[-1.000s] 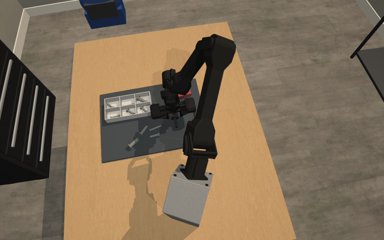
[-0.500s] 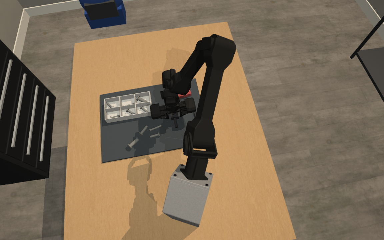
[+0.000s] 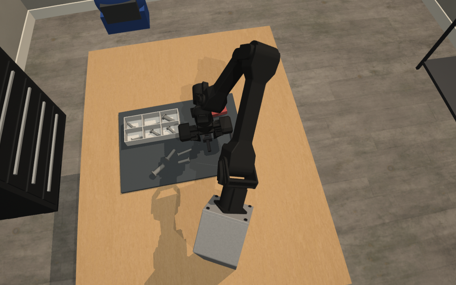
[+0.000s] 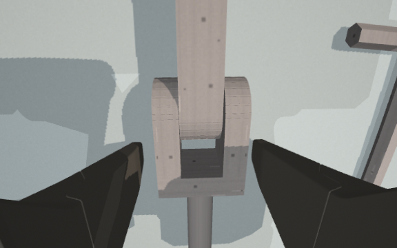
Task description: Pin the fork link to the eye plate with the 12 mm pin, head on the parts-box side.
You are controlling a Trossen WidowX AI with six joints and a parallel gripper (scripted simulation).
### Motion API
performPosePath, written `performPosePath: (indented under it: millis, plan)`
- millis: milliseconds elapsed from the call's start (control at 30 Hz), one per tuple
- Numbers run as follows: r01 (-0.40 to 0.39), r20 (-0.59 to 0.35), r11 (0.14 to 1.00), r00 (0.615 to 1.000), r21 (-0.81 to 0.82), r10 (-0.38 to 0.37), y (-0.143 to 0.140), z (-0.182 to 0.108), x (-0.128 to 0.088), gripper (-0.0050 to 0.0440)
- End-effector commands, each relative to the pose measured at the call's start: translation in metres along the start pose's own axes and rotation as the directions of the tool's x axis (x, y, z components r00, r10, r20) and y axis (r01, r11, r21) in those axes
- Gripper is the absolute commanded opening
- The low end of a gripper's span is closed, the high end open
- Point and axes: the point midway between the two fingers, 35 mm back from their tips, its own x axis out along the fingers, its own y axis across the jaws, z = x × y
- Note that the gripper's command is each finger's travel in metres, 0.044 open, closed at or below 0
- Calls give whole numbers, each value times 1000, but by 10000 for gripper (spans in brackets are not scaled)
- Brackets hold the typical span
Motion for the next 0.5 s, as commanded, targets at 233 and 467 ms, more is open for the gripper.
performPosePath:
  millis: [233,467]
  plan:
    - [1,18,1000,1000,10,-1,-2,5,-9,250]
    - [2,18,1000,1000,11,-2,-2,5,-16,250]
